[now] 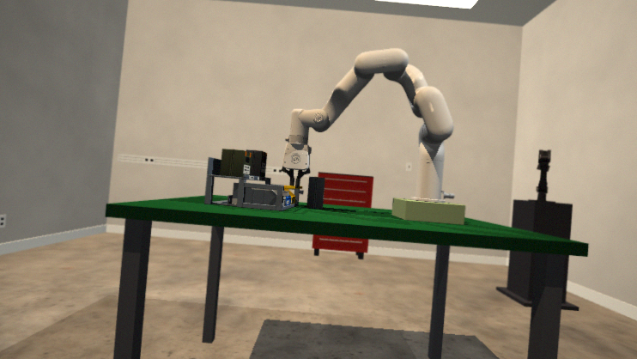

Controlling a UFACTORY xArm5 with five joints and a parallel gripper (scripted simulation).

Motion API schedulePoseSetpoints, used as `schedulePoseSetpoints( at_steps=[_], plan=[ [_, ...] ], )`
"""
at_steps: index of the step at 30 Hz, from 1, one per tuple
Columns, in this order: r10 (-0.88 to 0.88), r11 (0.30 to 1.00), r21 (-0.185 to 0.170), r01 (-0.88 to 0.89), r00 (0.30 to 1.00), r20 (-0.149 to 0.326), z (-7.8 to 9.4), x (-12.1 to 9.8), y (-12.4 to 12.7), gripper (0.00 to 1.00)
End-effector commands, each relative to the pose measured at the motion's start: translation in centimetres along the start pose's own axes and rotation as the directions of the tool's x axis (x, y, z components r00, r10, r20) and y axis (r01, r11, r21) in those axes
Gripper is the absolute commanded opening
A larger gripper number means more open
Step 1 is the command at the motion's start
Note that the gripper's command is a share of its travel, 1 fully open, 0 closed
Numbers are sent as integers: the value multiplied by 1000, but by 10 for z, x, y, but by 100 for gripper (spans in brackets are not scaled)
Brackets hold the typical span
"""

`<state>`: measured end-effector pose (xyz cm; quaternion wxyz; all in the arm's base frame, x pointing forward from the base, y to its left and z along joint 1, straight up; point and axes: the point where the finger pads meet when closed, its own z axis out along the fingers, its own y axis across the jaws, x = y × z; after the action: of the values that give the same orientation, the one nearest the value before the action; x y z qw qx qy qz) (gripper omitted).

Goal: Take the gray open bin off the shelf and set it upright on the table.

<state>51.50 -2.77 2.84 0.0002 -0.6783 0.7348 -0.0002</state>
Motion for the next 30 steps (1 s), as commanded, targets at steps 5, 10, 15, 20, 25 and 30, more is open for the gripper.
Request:
schedulePoseSetpoints(
  at_steps=[5, 10, 15, 20, 25, 30],
  plan=[
    [0, 1000, 4, 0, 1000, 7, -6, 0, -2, 0],
    [0, 1000, 4, 0, 1000, 7, -6, 0, -2, 0],
    [0, 1000, 4, 0, 1000, 7, -14, 0, -2, 0],
    [0, 1000, 4, 0, 1000, 7, -26, 0, -2, 0],
    [0, 1000, 4, 0, 1000, 7, -37, 0, -1, 0],
    [0, 1000, 4, 0, 1000, 7, -48, 0, -1, 0]
  ],
)
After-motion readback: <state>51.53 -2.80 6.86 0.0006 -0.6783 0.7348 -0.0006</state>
